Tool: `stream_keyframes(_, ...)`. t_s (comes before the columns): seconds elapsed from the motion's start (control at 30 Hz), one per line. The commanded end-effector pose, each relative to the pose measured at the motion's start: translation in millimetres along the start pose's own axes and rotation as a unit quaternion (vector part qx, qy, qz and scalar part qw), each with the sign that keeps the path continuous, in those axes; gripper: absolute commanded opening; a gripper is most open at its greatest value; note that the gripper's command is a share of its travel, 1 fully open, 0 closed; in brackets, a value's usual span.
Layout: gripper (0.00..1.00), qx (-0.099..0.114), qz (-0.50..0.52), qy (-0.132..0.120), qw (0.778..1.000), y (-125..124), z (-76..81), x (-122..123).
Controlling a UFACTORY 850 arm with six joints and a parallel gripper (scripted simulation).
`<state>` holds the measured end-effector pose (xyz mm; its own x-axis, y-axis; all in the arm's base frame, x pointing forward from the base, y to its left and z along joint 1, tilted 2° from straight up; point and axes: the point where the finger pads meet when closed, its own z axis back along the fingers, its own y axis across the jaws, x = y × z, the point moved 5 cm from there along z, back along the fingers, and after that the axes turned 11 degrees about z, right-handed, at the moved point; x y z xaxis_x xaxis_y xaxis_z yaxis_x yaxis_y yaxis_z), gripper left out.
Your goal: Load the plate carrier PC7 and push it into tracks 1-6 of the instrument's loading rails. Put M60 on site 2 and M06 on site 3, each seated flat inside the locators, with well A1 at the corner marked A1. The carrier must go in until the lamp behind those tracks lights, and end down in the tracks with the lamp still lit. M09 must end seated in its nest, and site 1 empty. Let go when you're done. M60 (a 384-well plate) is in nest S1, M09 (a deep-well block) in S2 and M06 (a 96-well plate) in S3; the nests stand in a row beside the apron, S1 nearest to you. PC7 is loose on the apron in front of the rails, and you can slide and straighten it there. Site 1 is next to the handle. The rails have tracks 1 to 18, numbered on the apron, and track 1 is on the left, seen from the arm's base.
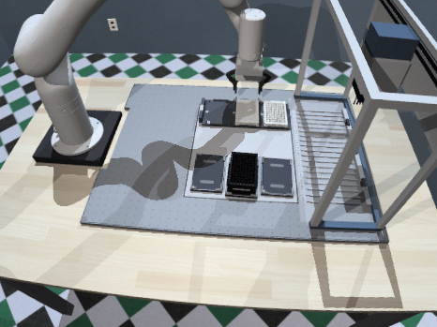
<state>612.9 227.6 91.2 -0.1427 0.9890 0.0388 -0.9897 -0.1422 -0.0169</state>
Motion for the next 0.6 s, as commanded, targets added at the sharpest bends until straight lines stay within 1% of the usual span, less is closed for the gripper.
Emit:
stream_keyframes(0.0, 1.0, -0.001, 0.0, 0.0, 1.0, -0.7, -3.7, 0.2)
stream_keyframes(0.33, 1.0, -0.001, 0.0, 0.0, 1.0, -0.8, -4.4, 0.2)
stream_keyframes(0.57, 1.0, -0.001, 0.0, 0.0, 1.0, -0.8, -9.1, 0.2)
